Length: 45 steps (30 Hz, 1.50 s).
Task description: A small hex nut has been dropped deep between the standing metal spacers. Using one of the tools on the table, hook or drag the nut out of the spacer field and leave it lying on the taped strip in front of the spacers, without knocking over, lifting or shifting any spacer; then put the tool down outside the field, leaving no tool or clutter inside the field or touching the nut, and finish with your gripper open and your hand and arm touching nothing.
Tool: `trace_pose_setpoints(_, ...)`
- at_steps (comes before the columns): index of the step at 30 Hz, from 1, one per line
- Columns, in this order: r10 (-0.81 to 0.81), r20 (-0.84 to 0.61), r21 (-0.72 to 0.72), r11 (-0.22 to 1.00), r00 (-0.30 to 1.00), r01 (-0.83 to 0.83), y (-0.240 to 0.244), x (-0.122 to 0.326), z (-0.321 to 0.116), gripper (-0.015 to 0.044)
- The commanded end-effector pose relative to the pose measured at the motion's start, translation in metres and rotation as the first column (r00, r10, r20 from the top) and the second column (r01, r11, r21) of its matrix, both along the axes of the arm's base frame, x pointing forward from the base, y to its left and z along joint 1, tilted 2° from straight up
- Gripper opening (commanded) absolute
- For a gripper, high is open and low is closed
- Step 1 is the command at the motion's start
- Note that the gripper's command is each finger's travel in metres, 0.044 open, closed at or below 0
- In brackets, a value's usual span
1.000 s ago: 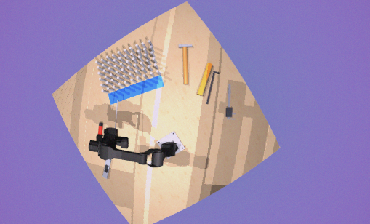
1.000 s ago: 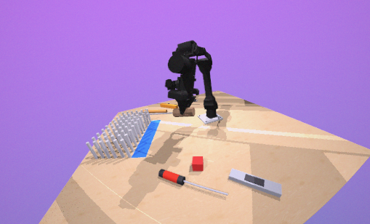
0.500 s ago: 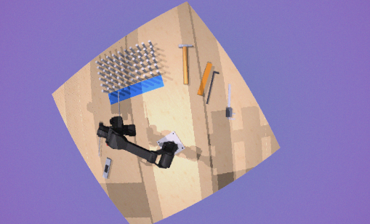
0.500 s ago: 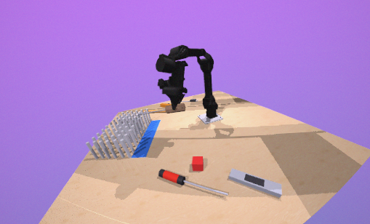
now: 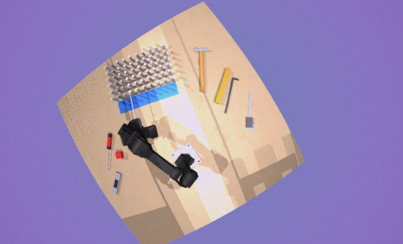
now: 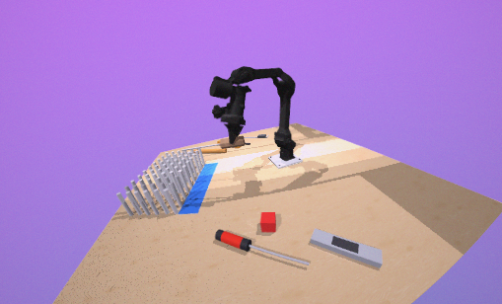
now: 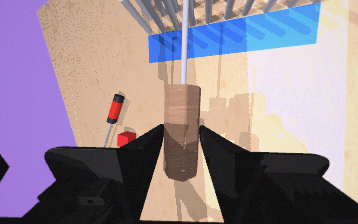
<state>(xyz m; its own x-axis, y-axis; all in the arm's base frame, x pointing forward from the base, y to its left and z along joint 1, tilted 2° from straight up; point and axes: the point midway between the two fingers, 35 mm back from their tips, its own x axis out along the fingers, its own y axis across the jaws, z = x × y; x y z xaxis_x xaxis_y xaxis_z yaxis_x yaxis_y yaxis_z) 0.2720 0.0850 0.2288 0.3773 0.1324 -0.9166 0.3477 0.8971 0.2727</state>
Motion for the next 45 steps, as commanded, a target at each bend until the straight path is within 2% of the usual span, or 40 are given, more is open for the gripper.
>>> trace_pose_setpoints(1,0.032,0.023,0.002,0.999,0.999,-0.032,-0.007,0.000,0.001,0.0000)
trace_pose_setpoints(8,0.033,0.023,0.002,0.999,0.999,-0.033,-0.006,0.004,-0.010,0.0000)
trace_pose_setpoints(24,0.035,0.026,0.002,0.999,0.999,-0.035,-0.003,0.017,-0.083,0.0000)
trace_pose_setpoints(40,0.035,0.026,0.001,0.999,0.999,-0.036,-0.007,0.009,-0.154,0.0000)
trace_pose_setpoints(45,0.035,0.027,0.001,0.999,0.999,-0.035,-0.007,0.009,-0.156,0.0000)
